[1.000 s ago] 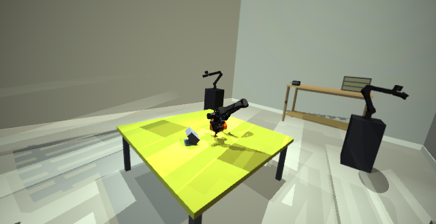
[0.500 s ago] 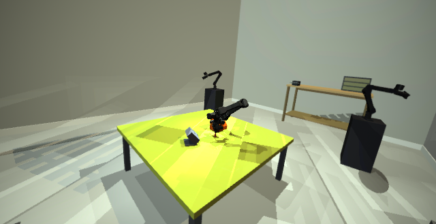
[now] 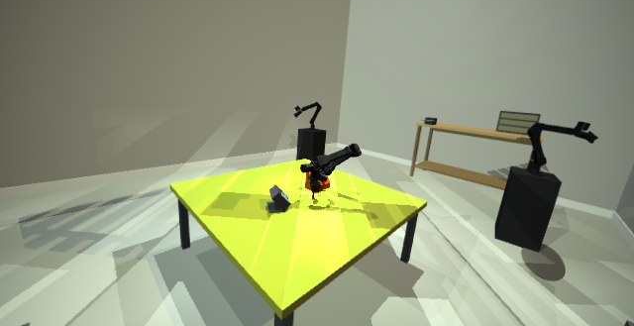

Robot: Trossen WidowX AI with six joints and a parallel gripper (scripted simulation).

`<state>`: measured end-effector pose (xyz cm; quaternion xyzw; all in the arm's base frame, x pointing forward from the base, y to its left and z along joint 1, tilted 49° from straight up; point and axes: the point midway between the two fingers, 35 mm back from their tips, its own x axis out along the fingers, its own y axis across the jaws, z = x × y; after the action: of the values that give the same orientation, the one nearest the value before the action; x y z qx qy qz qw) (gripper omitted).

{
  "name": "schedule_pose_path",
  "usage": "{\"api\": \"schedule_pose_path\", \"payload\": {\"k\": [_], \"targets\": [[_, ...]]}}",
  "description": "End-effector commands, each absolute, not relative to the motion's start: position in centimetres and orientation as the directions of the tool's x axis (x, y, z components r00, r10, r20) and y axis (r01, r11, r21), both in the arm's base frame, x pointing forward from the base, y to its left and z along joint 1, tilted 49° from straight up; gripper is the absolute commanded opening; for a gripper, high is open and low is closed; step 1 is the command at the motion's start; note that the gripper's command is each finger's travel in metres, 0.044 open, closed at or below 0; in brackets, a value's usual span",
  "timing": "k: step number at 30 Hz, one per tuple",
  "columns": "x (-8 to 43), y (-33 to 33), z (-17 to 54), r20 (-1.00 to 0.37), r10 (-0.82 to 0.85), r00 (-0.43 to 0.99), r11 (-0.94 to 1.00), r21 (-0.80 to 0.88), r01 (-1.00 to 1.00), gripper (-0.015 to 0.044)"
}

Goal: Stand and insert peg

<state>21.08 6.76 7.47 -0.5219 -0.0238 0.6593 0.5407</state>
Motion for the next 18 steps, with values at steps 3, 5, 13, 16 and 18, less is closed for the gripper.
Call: {"api": "schedule_pose_path", "payload": {"k": [3,5,13,16,18], "targets": [[21.1,6.55,7.56,-0.666,0.735,0.13,-0.331,-0.519,-0.788,0.0],[21.1,6.49,7.59,-0.666,0.735,0.13,-0.299,-0.49,-0.819,0.0],[21.11,6.27,7.74,-0.667,0.734,0.13,-0.163,-0.359,-0.919,0.0],[21.11,6.19,7.8,-0.667,0.733,0.13,-0.11,-0.305,-0.946,0.0],[21.11,6.13,7.84,-0.667,0.733,0.13,-0.074,-0.268,-0.96,0.0]]}}
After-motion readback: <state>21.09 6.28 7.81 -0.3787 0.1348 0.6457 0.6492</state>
